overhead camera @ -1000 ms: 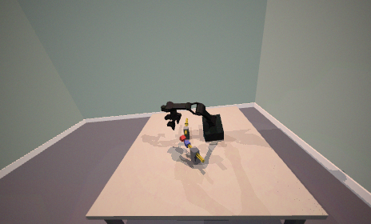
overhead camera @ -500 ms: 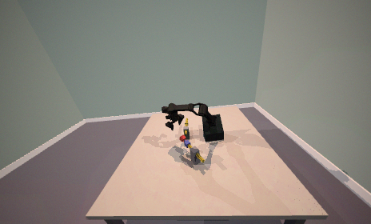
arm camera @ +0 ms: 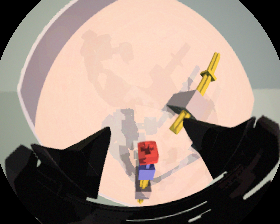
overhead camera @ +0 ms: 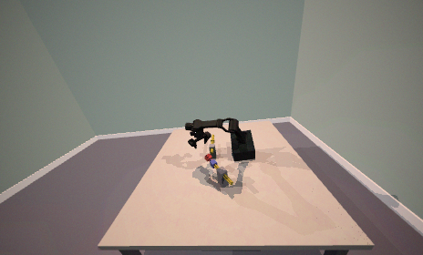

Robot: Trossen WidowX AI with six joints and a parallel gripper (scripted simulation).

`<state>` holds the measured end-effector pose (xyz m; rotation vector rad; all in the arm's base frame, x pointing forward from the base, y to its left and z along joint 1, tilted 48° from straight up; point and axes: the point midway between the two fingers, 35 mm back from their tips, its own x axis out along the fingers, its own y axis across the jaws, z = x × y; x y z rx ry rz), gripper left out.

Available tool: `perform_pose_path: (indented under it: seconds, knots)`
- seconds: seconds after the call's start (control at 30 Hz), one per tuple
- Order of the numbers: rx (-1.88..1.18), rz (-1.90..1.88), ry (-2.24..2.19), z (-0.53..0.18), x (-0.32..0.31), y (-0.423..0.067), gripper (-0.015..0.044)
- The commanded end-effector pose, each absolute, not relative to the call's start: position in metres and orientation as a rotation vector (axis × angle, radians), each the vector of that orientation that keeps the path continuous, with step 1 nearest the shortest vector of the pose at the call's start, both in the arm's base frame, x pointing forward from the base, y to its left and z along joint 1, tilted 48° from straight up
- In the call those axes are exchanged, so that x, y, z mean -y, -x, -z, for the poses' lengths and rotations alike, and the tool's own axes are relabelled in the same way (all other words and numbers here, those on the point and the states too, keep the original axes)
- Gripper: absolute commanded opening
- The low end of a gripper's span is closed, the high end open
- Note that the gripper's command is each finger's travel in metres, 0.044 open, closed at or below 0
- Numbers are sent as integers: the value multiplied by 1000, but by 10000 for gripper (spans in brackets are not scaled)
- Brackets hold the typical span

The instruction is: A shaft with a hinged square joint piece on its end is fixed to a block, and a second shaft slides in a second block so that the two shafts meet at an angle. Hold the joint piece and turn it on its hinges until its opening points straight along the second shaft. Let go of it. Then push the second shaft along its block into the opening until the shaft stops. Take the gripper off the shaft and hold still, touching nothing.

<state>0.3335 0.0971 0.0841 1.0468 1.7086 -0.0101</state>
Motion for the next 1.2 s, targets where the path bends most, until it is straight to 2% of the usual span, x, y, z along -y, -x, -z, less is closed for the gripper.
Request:
perform_pose_path:
  seconds: [0.0,0.43,1.17]
  knots:
    - [-1714,19,-1045,-73,-110,-329,440]
    - [-1715,14,-1049,-36,-150,-316,440]
    - [-1718,14,-1051,-76,-173,-264,440]
